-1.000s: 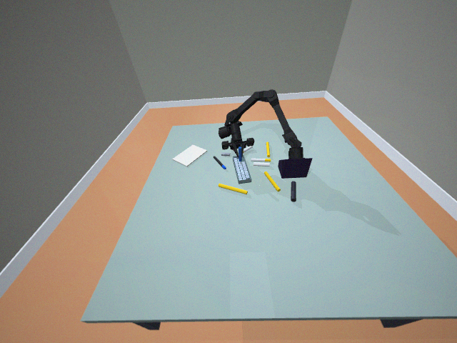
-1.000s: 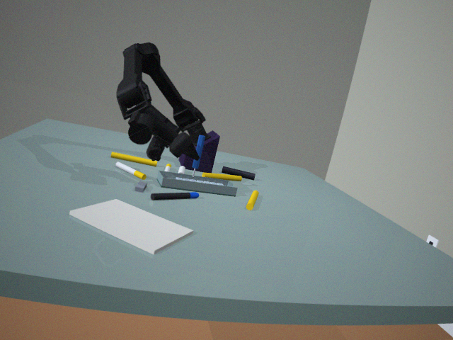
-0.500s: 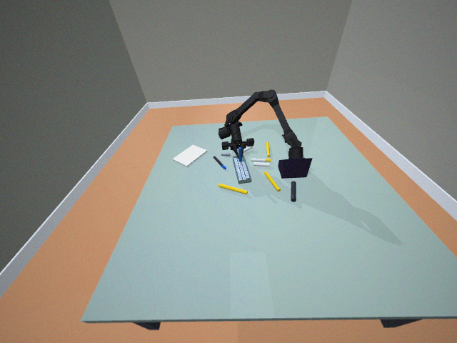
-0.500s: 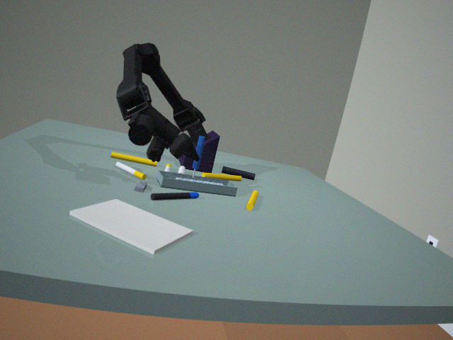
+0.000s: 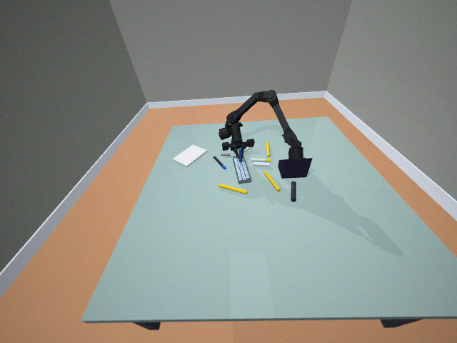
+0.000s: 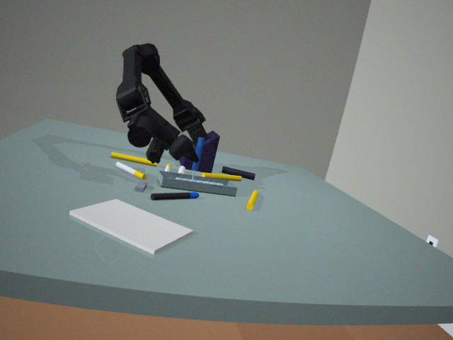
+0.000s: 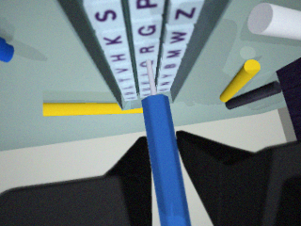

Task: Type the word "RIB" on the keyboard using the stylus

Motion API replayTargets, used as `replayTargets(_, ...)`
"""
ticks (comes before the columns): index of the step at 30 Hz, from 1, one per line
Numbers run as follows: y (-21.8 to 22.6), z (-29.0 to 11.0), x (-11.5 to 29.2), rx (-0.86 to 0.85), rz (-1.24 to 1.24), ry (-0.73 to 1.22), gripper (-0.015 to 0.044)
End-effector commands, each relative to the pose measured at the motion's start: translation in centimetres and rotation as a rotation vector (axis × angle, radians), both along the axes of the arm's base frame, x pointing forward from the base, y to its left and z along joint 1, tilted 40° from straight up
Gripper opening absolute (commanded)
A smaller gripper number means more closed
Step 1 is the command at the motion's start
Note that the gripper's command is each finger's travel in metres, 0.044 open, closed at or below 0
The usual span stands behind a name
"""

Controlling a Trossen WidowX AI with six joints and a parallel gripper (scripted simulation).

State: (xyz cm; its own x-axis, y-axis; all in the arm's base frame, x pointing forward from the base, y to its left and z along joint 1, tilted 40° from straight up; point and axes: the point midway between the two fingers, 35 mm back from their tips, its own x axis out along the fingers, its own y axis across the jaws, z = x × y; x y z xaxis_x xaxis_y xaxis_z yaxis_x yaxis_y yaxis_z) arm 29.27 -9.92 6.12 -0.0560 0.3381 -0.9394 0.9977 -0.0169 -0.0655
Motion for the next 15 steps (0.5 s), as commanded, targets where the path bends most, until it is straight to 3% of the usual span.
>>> replayTargets(1,-0.18,-0.25,-0.04,-0.002,0.005,0.002,0.0081)
replayTargets(15,-0.47,-0.6,-0.07,-0.002,0.005,0.002,0.0081)
